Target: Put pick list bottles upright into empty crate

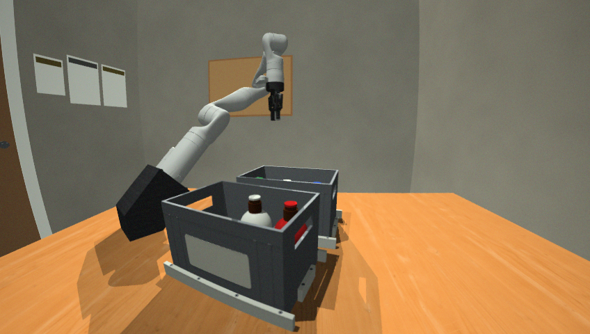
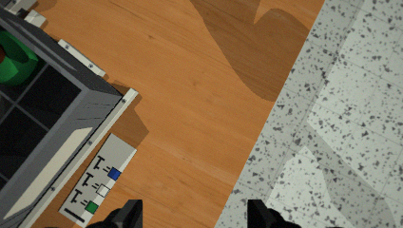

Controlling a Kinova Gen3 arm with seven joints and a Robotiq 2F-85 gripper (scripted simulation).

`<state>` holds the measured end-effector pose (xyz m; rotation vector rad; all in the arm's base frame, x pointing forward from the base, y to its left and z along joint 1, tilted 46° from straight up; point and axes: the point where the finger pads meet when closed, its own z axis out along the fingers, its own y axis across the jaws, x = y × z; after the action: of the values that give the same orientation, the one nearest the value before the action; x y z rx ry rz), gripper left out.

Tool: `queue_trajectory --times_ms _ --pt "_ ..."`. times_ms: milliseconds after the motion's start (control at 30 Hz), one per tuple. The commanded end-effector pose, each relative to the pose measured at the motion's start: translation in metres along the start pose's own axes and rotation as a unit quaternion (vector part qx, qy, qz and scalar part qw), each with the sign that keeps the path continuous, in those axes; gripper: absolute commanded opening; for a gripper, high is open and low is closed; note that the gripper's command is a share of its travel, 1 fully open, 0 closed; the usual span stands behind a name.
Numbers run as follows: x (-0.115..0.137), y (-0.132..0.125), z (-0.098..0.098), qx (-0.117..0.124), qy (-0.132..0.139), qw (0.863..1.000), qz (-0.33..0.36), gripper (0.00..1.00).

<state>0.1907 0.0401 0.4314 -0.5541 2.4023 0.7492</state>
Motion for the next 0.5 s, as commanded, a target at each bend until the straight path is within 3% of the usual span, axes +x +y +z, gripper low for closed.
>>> queue_trajectory --times_ms 0,467 --pt "0.001 0.011 -0.003 0.007 0.006 1.000 -0.006 0.67" --pt "-0.001 0.077 -0.023 0.009 0.000 1.000 -0.004 0.67"
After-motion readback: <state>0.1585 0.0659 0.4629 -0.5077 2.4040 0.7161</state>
